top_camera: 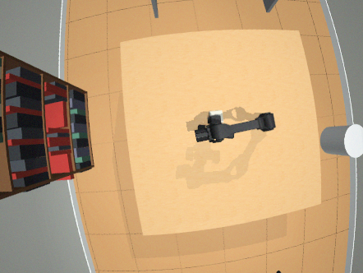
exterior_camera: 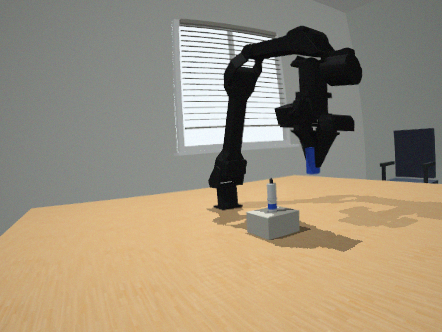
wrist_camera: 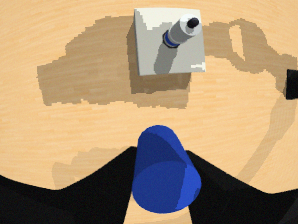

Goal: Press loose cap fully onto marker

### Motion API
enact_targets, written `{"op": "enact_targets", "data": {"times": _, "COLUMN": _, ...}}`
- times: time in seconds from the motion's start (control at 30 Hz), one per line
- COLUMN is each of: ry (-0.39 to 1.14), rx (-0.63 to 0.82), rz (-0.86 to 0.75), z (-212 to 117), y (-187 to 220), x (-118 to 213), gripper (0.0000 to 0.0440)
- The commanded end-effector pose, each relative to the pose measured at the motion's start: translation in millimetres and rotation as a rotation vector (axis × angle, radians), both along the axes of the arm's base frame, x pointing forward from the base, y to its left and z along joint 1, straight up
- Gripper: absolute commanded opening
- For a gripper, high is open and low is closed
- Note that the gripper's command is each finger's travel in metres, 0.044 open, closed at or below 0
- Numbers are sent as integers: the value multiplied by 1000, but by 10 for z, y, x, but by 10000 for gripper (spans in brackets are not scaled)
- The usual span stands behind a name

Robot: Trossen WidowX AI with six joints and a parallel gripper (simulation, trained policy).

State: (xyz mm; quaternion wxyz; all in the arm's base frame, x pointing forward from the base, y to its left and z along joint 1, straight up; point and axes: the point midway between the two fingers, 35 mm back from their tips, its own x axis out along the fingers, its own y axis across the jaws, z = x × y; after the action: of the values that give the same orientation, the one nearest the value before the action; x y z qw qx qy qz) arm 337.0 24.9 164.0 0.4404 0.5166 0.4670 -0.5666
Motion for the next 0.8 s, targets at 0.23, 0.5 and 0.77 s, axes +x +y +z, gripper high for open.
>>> {"op": "enact_targets", "data": {"times": 0.23, "ry": 7, "rx": 15, "rz": -62, "z": 158, "y": -448, "x": -178, "gripper": 37}}
{"op": "enact_targets", "data": {"times": 0.5, "ry": -2, "rx": 19, "rz": -113, "z": 194, "y": -725, "x": -261, "gripper": 19}}
{"op": "enact_targets", "data": {"times": 0.77, "ry": 10, "rx": 30, "rz": -131, "z": 131, "y": -795, "x": -308, "gripper": 2}}
